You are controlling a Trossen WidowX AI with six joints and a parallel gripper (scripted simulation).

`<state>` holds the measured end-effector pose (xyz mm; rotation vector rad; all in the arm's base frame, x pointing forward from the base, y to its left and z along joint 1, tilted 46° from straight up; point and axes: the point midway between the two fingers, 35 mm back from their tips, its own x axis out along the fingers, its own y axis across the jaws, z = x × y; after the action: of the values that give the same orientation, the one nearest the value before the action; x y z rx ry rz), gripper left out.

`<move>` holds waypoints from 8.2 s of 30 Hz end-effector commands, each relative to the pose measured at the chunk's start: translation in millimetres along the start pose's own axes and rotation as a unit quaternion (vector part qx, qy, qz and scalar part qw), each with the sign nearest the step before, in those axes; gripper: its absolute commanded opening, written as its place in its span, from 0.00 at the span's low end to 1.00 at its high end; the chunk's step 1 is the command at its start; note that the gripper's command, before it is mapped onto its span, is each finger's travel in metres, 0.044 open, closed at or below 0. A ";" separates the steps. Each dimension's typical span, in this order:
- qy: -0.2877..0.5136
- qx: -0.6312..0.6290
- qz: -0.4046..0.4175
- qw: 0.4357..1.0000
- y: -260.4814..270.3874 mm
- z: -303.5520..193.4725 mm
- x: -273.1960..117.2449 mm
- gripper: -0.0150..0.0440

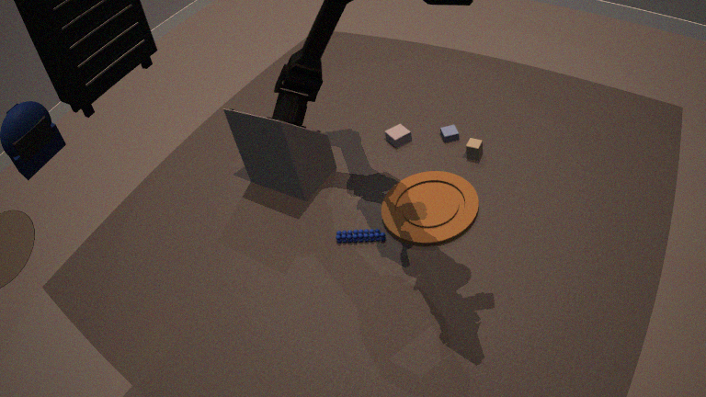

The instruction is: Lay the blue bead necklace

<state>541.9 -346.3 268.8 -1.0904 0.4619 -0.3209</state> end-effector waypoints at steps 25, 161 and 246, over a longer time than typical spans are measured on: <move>0.006 0.019 0.229 0.973 172.8 -28.1 -8.7 0.68; 0.083 0.211 0.789 0.570 529.0 -45.2 -375.3 0.25; 0.084 0.212 0.790 0.570 527.0 -45.6 -375.1 0.34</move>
<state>208.6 22.7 -150.2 0.1484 1.2687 1.0592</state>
